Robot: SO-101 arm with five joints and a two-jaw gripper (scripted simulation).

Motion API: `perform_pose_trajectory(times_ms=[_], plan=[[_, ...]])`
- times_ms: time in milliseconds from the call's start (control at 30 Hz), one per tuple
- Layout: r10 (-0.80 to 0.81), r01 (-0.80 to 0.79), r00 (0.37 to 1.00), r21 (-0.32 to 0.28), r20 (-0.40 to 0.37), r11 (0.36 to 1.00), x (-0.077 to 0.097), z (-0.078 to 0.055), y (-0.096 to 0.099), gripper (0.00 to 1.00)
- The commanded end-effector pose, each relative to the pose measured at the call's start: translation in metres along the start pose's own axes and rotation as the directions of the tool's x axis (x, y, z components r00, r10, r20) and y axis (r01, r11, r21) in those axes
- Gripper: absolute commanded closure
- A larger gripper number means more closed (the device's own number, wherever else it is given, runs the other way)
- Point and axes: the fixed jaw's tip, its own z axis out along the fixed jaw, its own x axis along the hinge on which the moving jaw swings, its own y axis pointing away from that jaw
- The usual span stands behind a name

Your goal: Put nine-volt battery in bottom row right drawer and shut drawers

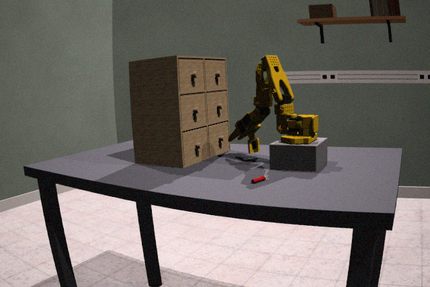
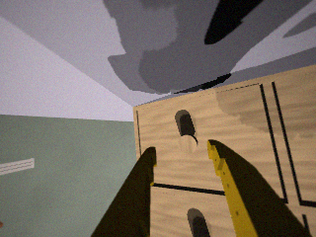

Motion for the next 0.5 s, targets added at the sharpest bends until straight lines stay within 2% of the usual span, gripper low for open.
perform_pose_trajectory(times_ms=[0,467], plan=[[0.019,-0.019,1.000,-0.007,-0.010,1.000,0.002,-0.002,0.002,0.79],[0.023,-0.022,0.996,-0.005,0.083,1.000,0.016,-0.018,0.001,0.79]])
